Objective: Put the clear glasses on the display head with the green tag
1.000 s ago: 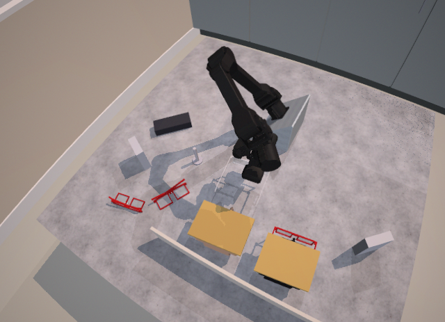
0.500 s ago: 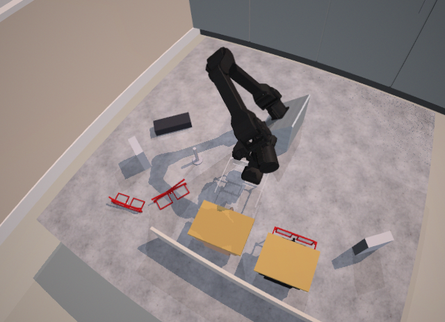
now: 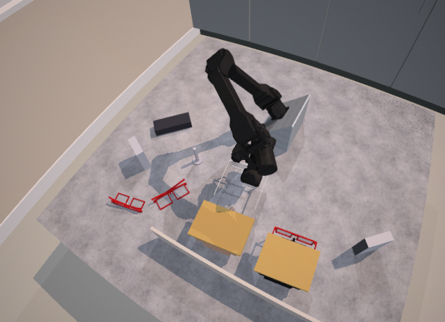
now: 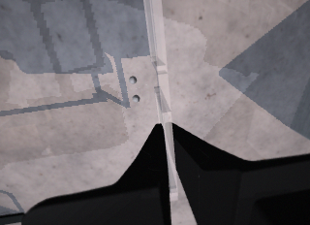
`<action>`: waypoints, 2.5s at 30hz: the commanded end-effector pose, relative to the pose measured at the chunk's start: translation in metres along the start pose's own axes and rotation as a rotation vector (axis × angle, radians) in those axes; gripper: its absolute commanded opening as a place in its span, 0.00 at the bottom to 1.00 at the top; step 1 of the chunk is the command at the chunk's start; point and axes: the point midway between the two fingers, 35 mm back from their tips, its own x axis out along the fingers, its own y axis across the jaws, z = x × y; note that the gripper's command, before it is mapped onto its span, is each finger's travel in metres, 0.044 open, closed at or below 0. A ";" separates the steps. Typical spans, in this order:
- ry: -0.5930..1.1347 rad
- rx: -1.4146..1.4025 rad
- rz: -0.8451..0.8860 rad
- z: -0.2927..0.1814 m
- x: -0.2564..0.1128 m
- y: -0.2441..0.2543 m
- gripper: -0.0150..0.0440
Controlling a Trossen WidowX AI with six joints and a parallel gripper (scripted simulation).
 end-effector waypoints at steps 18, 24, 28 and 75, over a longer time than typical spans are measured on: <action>0.001 0.001 0.001 0.001 0.000 0.031 0.25; 0.001 0.001 0.001 0.001 0.000 0.039 0.25; 0.001 0.002 0.002 0.001 -0.001 0.044 0.25; 0.001 0.005 0.005 0.002 -0.002 0.107 0.25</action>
